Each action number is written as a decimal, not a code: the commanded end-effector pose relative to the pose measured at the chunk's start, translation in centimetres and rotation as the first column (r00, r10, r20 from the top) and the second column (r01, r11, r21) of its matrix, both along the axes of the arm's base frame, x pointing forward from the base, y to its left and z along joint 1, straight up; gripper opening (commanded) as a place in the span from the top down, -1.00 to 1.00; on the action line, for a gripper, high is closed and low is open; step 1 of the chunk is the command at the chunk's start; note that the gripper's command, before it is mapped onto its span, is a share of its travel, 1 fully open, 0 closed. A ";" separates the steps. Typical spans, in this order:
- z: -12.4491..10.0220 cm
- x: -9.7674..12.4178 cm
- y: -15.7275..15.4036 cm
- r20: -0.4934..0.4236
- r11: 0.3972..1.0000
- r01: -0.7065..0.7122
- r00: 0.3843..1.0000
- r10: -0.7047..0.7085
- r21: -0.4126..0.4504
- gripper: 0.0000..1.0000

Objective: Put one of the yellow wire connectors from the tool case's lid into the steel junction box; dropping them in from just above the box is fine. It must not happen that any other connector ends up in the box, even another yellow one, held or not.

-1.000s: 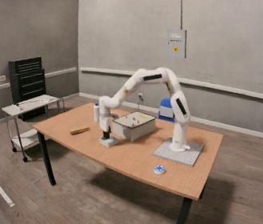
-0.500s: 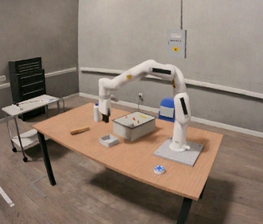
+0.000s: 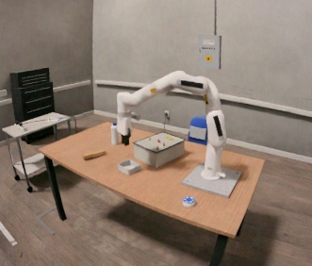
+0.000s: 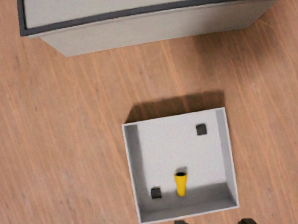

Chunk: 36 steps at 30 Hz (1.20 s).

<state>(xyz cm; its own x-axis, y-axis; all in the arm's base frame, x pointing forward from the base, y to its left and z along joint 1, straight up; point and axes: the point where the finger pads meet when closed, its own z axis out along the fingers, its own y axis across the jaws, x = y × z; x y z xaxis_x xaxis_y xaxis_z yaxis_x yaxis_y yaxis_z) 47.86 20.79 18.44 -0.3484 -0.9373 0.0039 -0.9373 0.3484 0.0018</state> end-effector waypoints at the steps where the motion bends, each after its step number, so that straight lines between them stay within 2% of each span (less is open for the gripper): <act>1: 0.5 0.1 0.1 0.005 1.000 0.000 1.000 0.000 0.002 0.40; 4: 2.0 0.1 0.1 0.005 1.000 0.000 1.000 0.000 0.002 0.40; 6: 2.0 0.1 0.1 0.005 1.000 0.000 1.000 0.000 0.002 0.40; 9: 3.2 0.1 0.1 0.005 1.000 0.000 1.000 0.000 0.002 0.40; 36: 3.2 0.1 0.1 0.005 1.000 0.000 1.000 0.000 0.002 0.40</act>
<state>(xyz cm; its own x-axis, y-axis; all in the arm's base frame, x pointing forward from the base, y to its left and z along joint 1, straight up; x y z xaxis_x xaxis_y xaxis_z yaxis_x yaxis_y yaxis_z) 47.87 20.81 21.46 -0.3484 -0.9373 0.0037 -0.9373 0.3484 0.0015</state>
